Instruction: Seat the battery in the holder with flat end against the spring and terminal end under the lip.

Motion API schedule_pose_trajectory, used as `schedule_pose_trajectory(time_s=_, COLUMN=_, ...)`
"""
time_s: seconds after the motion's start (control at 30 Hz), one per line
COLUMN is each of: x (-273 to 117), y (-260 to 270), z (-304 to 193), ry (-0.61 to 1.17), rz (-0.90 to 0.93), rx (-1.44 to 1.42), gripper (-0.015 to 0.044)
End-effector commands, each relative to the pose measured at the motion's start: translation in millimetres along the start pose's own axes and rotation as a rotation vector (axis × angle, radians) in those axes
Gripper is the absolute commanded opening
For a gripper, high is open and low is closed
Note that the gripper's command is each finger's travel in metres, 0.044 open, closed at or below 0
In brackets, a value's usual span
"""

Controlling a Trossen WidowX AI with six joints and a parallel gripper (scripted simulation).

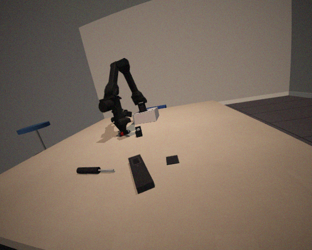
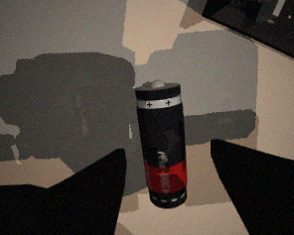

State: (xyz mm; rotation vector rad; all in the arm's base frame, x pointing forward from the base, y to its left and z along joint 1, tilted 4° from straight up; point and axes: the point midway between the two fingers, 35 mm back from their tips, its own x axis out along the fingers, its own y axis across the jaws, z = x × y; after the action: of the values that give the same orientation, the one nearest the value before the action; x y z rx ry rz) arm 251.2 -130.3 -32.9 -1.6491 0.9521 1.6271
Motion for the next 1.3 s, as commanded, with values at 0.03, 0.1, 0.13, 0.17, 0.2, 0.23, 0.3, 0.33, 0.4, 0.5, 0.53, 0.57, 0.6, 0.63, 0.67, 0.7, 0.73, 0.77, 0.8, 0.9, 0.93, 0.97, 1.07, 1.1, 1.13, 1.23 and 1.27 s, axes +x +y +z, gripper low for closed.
schedule_pose_trajectory(time_s=0.03, x=10.2, y=2.1, z=3.0, ry=-0.009, rz=0.008, rx=-0.005, gripper=0.0244)
schedule_pose_trajectory(time_s=0.1, x=10.4, y=2.2, z=3.0, ry=-0.009, rz=0.008, rx=-0.005, gripper=0.0218)
schedule_pose_trajectory(time_s=0.13, x=10.4, y=2.2, z=3.0, ry=-0.009, rz=0.008, rx=-0.005, gripper=0.0192)
schedule_pose_trajectory(time_s=0.17, x=10.4, y=2.2, z=3.0, ry=-0.009, rz=0.008, rx=-0.005, gripper=0.0166)
schedule_pose_trajectory(time_s=0.2, x=10.4, y=2.2, z=3.0, ry=-0.009, rz=0.008, rx=-0.005, gripper=0.0139)
schedule_pose_trajectory(time_s=0.23, x=10.4, y=2.2, z=3.0, ry=-0.009, rz=0.008, rx=-0.005, gripper=0.0113)
schedule_pose_trajectory(time_s=0.3, x=10.4, y=2.2, z=3.0, ry=-0.009, rz=0.008, rx=-0.005, gripper=0.0100)
schedule_pose_trajectory(time_s=0.33, x=10.4, y=2.2, z=3.0, ry=-0.009, rz=0.008, rx=-0.005, gripper=0.0093)
schedule_pose_trajectory(time_s=0.4, x=10.4, y=2.2, z=3.0, ry=-0.009, rz=0.008, rx=-0.005, gripper=0.0082)
schedule_pose_trajectory(time_s=0.5, x=10.4, y=2.2, z=3.0, ry=-0.009, rz=0.008, rx=-0.005, gripper=0.0082)
schedule_pose_trajectory(time_s=0.53, x=10.4, y=2.2, z=3.0, ry=-0.009, rz=0.008, rx=-0.005, gripper=0.0082)
schedule_pose_trajectory(time_s=0.57, x=9.1, y=2.1, z=2.9, ry=-0.009, rz=0.008, rx=-0.005, gripper=0.0082)
schedule_pose_trajectory(time_s=0.6, x=5.2, y=1.8, z=2.5, ry=-0.009, rz=0.008, rx=-0.005, gripper=0.0082)
schedule_pose_trajectory(time_s=0.63, x=-1.4, y=1.5, z=2.0, ry=-0.009, rz=0.008, rx=-0.005, gripper=0.0082)
schedule_pose_trajectory(time_s=0.67, x=-10.0, y=1.2, z=1.6, ry=-0.009, rz=0.008, rx=-0.005, gripper=0.0082)
schedule_pose_trajectory(time_s=0.7, x=-18.8, y=1.1, z=1.5, ry=-0.009, rz=0.008, rx=-0.005, gripper=0.0082)
schedule_pose_trajectory(time_s=0.73, x=-27.6, y=1.1, z=1.6, ry=-0.009, rz=0.008, rx=-0.005, gripper=0.0082)
schedule_pose_trajectory(time_s=0.77, x=-34.4, y=1.3, z=1.9, ry=-0.009, rz=0.008, rx=-0.005, gripper=0.0082)
schedule_pose_trajectory(time_s=0.8, x=-38.5, y=1.4, z=2.1, ry=-0.009, rz=0.008, rx=-0.005, gripper=0.0082)
schedule_pose_trajectory(time_s=0.9, x=-39.9, y=1.5, z=2.2, ry=-0.009, rz=0.007, rx=-0.005, gripper=0.0082)
schedule_pose_trajectory(time_s=0.93, x=-39.9, y=1.5, z=2.2, ry=-0.009, rz=0.007, rx=-0.005, gripper=0.0082)
schedule_pose_trajectory(time_s=0.97, x=-40.0, y=1.1, z=2.4, ry=-0.009, rz=0.007, rx=0.002, gripper=0.0082)
schedule_pose_trajectory(time_s=1.07, x=-41.3, y=-3.3, z=4.4, ry=-0.008, rz=0.007, rx=0.098, gripper=0.0082)
schedule_pose_trajectory(time_s=1.1, x=-41.8, y=-5.2, z=5.4, ry=-0.008, rz=0.007, rx=0.140, gripper=0.0082)
schedule_pose_trajectory(time_s=1.13, x=-42.4, y=-7.1, z=6.3, ry=-0.009, rz=0.007, rx=0.182, gripper=0.0082)
schedule_pose_trajectory(time_s=1.23, x=-44.2, y=-12.9, z=9.3, ry=-0.009, rz=0.007, rx=0.309, gripper=0.0082)
schedule_pose_trajectory(time_s=1.27, x=-44.8, y=-14.8, z=10.3, ry=-0.009, rz=0.007, rx=0.352, gripper=0.0082)
